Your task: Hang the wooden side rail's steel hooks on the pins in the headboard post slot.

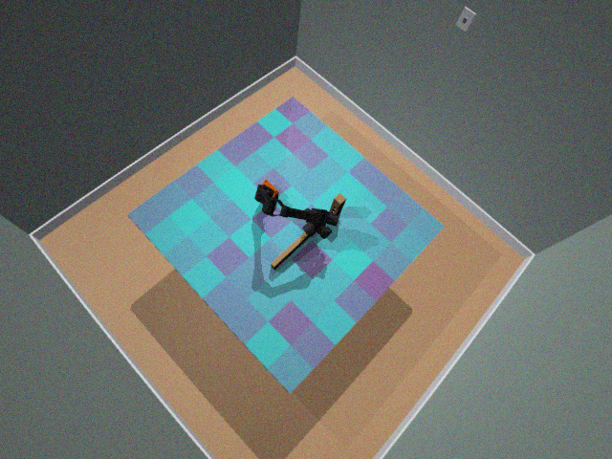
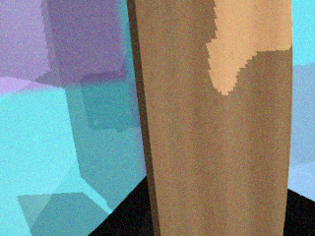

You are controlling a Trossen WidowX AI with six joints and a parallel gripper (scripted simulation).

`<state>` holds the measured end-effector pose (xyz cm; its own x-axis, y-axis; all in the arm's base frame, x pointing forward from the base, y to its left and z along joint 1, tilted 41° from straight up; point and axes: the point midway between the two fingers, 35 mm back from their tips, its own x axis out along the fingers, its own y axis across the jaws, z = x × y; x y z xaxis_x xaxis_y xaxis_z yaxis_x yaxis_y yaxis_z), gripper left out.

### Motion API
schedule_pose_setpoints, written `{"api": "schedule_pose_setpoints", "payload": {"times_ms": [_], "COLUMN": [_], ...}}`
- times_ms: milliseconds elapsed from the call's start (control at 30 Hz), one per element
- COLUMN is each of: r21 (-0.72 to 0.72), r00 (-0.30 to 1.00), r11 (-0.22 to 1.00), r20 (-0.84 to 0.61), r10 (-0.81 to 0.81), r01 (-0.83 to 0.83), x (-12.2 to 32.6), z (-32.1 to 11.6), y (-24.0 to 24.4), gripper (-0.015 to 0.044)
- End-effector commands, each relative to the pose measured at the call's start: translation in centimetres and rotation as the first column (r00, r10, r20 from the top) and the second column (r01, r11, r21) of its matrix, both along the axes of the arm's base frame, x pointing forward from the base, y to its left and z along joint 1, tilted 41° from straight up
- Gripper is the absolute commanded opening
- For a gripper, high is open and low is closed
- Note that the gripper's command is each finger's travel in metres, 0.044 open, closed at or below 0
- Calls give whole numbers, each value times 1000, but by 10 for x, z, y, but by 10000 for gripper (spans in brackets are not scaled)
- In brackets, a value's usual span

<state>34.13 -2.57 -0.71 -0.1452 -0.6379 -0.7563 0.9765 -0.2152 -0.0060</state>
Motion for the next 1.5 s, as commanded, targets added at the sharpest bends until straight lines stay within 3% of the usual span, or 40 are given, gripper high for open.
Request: {"api": "schedule_pose_setpoints", "payload": {"times_ms": [0, 1467], "r21": [4, 5], "r00": [1000, 1000], "r11": [1000, 1000], "r20": [10, 11], "r10": [8, 8], "r01": [-8, -8], "x": [3, 4], "z": [1, -1], "y": [5, 9], "gripper": [0, 0]}}
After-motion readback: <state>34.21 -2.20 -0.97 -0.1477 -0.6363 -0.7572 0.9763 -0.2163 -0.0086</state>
